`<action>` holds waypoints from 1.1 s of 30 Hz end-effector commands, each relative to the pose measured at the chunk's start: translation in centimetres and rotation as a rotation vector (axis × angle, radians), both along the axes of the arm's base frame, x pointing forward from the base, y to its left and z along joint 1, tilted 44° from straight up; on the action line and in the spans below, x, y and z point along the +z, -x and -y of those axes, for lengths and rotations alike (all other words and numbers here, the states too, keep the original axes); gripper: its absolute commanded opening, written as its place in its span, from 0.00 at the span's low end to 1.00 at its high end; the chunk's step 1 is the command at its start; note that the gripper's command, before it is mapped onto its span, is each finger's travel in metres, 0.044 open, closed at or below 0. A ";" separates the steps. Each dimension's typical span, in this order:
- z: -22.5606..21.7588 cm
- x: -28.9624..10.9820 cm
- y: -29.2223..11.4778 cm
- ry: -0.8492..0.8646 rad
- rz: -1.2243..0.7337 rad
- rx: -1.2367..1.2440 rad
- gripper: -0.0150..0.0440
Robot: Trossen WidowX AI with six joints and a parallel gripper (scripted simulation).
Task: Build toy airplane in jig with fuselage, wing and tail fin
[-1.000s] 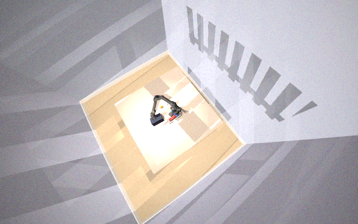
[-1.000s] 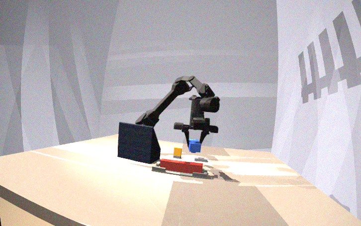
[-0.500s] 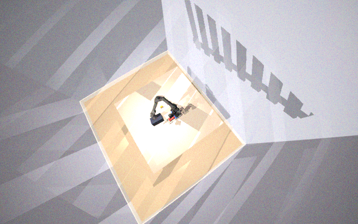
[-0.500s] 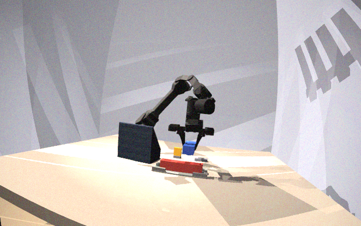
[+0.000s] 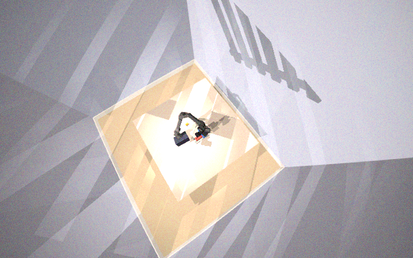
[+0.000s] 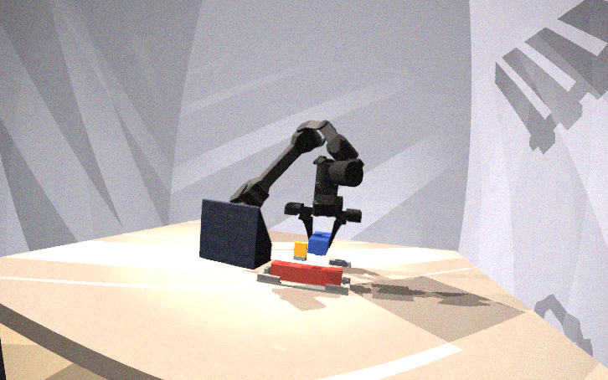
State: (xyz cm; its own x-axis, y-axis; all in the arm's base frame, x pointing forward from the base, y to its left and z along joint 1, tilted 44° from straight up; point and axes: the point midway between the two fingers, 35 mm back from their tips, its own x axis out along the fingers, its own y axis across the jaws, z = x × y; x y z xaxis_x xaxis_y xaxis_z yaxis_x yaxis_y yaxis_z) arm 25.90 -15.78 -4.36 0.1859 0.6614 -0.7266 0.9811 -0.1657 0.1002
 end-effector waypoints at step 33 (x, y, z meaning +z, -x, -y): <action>-2.4 -2.9 -0.6 0.008 -0.002 0.005 0.55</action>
